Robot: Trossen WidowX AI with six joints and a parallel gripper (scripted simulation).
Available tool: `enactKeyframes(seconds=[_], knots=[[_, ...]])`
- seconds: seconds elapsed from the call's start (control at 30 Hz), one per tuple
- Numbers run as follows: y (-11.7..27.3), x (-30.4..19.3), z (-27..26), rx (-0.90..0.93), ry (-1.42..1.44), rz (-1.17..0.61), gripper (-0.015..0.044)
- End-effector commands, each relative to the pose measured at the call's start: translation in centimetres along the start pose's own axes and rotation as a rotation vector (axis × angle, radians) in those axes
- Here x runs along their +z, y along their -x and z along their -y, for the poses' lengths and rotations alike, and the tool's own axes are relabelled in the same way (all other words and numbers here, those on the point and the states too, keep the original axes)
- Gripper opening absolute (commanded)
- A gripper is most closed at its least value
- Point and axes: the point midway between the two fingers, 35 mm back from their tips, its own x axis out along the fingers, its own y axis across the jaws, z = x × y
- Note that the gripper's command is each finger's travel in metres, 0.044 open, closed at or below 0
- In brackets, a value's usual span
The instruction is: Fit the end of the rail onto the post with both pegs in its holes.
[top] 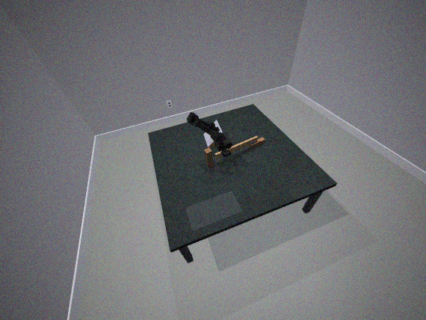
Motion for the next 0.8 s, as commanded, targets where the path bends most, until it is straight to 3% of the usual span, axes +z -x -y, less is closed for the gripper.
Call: enactKeyframes(seconds=[0.0,0.77], knots=[[0.26,-0.29,0.21,-0.010,-0.001,0.000,0.0000],[0.24,-1.02,0.19,-0.010,-0.001,0.000,0.0000]])
